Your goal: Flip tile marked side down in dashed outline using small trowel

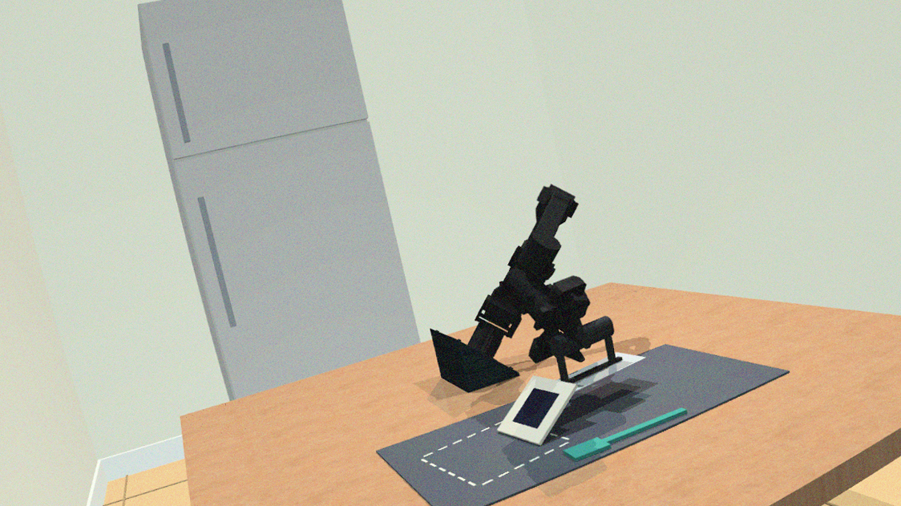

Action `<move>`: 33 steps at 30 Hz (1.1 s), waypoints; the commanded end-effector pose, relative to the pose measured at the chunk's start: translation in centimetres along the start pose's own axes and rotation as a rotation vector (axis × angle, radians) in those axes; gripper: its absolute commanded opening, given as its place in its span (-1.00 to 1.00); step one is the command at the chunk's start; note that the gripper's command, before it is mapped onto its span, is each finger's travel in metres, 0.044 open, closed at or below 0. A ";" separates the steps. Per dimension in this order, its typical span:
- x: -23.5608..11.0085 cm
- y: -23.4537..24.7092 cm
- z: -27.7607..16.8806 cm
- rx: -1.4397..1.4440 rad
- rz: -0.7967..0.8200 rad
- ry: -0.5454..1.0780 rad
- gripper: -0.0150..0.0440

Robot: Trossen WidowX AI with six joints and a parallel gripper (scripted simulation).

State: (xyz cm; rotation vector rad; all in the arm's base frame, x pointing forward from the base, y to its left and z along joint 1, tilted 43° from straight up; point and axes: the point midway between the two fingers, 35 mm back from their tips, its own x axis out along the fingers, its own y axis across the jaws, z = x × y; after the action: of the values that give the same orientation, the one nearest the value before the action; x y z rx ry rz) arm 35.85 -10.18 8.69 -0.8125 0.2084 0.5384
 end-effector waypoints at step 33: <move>-1.2 -1.9 -7.7 -0.020 -0.019 0.011 -0.49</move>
State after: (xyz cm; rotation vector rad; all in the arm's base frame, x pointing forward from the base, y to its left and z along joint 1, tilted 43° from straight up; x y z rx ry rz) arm 35.83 -16.92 4.74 -0.8175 0.2175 0.5267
